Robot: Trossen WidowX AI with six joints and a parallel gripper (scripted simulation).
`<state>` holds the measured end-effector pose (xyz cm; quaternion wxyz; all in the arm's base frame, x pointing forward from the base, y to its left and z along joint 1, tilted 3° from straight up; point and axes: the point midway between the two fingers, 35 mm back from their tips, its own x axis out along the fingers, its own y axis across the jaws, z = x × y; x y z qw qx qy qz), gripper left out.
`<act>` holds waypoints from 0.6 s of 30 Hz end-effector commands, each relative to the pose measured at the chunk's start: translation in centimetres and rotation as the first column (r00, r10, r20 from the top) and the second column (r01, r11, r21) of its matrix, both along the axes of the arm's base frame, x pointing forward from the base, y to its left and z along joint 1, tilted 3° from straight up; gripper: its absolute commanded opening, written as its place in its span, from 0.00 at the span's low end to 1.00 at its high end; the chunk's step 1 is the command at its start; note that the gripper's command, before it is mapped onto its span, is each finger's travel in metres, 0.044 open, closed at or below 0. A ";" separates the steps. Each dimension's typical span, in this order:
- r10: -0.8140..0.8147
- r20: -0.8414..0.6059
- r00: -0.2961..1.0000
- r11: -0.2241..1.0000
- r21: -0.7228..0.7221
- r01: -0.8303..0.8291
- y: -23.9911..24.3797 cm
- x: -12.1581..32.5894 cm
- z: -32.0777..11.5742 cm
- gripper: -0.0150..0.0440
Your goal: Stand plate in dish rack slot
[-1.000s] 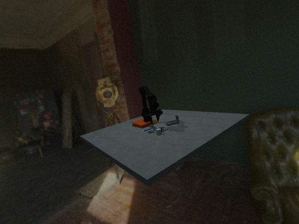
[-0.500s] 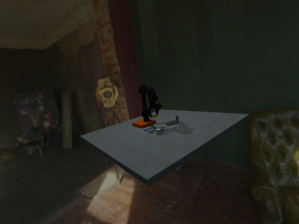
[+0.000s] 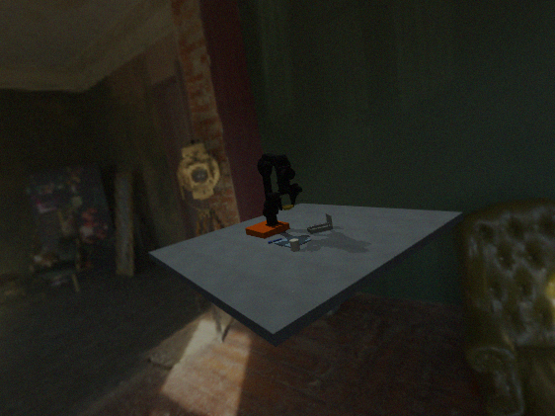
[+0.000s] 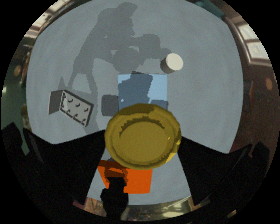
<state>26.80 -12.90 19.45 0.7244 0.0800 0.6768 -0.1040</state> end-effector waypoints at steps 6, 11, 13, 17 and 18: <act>-0.239 0.007 0.971 0.971 0.027 0.239 9.0 -0.7 -0.2 0.25; -0.349 0.007 0.937 0.936 0.038 0.349 12.4 -1.9 -0.5 0.25; -0.349 0.007 0.937 0.936 0.038 0.349 12.4 -1.9 -0.5 0.25; -0.347 0.011 0.938 0.937 0.050 0.346 12.4 -1.5 -0.7 0.25; -0.344 0.017 0.939 0.937 0.066 0.342 12.5 -1.1 -1.1 0.25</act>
